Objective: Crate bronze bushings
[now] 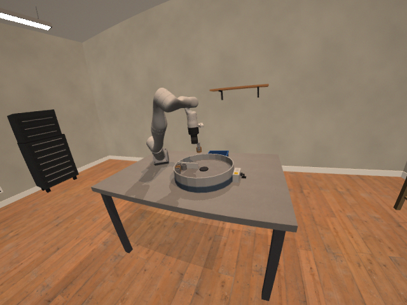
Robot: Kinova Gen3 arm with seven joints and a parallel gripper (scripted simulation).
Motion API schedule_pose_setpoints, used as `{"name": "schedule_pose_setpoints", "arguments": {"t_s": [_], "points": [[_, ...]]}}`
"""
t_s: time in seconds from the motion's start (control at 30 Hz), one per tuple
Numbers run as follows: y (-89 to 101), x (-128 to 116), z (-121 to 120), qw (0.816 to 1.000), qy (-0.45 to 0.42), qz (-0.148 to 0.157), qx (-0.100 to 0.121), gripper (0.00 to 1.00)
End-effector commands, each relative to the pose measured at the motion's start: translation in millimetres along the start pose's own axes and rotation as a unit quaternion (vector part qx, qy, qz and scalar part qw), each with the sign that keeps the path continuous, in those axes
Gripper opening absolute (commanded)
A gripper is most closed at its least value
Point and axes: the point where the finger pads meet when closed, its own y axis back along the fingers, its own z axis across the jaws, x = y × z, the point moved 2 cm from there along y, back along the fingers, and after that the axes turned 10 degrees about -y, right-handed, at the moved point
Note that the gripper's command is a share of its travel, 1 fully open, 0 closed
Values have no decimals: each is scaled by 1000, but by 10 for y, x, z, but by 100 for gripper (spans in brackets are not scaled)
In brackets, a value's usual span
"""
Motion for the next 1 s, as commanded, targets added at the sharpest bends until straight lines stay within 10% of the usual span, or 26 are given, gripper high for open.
{"name": "schedule_pose_setpoints", "arguments": {"t_s": [0.0,0.97], "points": [[4,126,-172,1000,0,0,0,0],[9,676,-880,1000,0,1,1,0]]}}
